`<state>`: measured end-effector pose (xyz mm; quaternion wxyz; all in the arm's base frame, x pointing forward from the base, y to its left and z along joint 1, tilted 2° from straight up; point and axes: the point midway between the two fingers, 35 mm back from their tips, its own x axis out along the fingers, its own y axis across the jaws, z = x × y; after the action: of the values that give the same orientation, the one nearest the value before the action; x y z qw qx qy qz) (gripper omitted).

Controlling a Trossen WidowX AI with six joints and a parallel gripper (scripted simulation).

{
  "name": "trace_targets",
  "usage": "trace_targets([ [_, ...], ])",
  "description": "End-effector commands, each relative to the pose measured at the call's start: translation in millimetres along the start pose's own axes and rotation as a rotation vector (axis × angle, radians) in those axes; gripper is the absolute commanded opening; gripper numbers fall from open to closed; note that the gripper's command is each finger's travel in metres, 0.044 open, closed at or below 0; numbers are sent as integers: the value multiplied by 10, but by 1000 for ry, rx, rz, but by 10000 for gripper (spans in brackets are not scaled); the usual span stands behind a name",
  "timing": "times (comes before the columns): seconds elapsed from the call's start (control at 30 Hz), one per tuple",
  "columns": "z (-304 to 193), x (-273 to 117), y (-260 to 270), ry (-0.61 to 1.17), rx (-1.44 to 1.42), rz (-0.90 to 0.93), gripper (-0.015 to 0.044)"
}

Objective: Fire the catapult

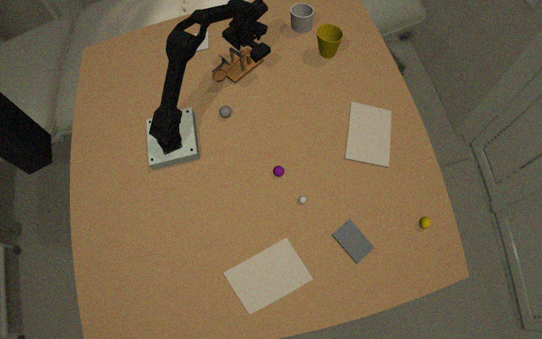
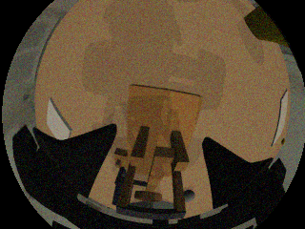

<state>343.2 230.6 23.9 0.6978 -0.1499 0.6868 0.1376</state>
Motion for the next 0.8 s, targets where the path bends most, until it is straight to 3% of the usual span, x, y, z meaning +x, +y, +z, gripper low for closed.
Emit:
trace_targets([
  [0.0, -21, 86, 0, 9, -4, 1, 440],
  [0.13, -22, 97, 0, 9, -4, 1, 440],
  [0.5, -10, 64, -2, 4, 0, -1, 151],
  [0.7, -10, 64, -2, 4, 0, -1, 111],
  [0.77, -3, -45, 0, 4, 0, -1, 59],
])
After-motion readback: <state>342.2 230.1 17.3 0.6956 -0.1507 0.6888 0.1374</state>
